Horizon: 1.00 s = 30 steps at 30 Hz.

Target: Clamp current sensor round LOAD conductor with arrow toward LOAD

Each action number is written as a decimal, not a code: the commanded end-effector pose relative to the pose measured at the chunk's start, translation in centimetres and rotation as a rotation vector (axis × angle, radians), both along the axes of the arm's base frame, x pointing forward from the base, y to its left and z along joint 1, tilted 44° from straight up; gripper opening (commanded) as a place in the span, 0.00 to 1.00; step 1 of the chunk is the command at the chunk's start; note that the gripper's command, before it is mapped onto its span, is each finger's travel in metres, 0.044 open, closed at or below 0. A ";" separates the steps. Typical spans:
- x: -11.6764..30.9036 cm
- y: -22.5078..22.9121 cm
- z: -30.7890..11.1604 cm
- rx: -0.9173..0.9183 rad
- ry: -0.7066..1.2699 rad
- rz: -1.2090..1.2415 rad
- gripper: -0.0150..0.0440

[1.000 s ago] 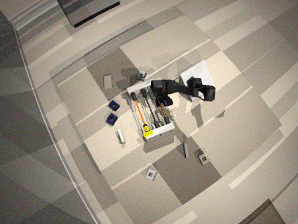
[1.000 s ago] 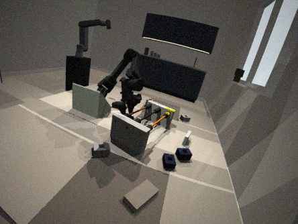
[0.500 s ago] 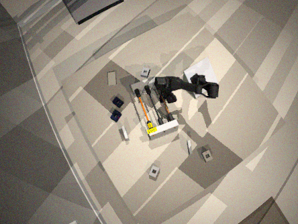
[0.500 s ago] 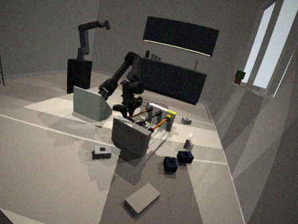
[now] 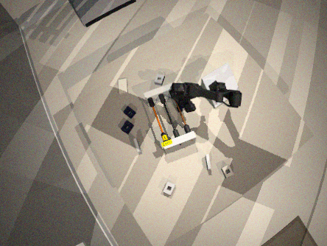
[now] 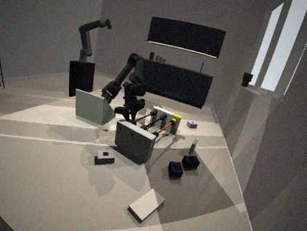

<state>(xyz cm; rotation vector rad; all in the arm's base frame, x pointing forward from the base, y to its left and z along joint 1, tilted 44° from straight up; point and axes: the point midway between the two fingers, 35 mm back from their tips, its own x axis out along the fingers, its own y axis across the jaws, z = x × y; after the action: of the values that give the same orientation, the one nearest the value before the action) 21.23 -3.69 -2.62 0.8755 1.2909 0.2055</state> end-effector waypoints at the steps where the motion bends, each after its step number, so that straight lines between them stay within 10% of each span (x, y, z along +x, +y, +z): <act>1: -1.9 0.3 0.4 -0.006 -0.004 -0.002 0.25; 11: -4.1 1.1 0.6 -0.005 -0.003 -0.001 0.25; 23: -3.8 1.1 0.5 0.005 0.006 -0.003 0.79; 30: -4.7 -0.7 2.5 -0.005 0.004 -0.004 0.81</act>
<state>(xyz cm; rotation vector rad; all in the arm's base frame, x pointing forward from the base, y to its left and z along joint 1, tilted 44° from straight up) 16.94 -2.80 -1.69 0.8925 1.3066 0.2083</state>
